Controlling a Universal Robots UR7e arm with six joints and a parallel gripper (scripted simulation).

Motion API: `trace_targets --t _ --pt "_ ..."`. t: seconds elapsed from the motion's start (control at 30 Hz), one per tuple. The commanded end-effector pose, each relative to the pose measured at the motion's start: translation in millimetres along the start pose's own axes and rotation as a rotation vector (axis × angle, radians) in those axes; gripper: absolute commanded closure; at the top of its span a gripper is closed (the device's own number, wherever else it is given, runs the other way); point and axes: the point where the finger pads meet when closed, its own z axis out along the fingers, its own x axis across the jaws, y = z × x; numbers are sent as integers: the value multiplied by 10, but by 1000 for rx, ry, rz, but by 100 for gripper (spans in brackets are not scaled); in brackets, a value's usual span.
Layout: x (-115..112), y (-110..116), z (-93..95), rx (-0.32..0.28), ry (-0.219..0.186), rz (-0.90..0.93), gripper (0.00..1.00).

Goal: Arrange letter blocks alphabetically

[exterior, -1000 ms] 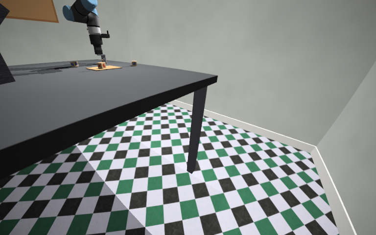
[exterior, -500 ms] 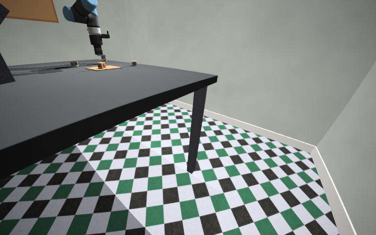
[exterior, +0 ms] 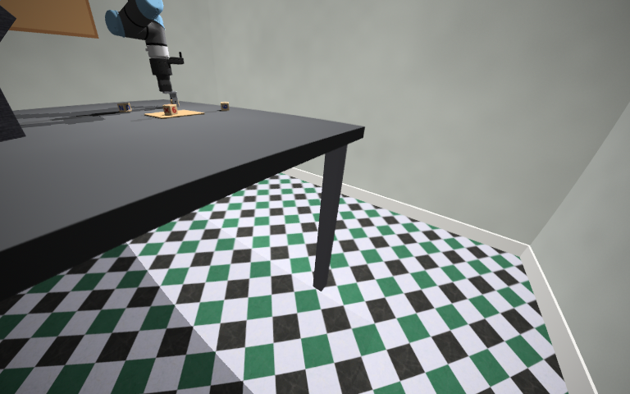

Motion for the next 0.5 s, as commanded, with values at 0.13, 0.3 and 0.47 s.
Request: trace_targets --t 0.13,0.3,0.47 --pt "-4 -3 -4 1 -1 0 0" --pt "-4 -3 -4 1 -1 0 13" --pt "-4 -3 -4 1 -1 0 13"
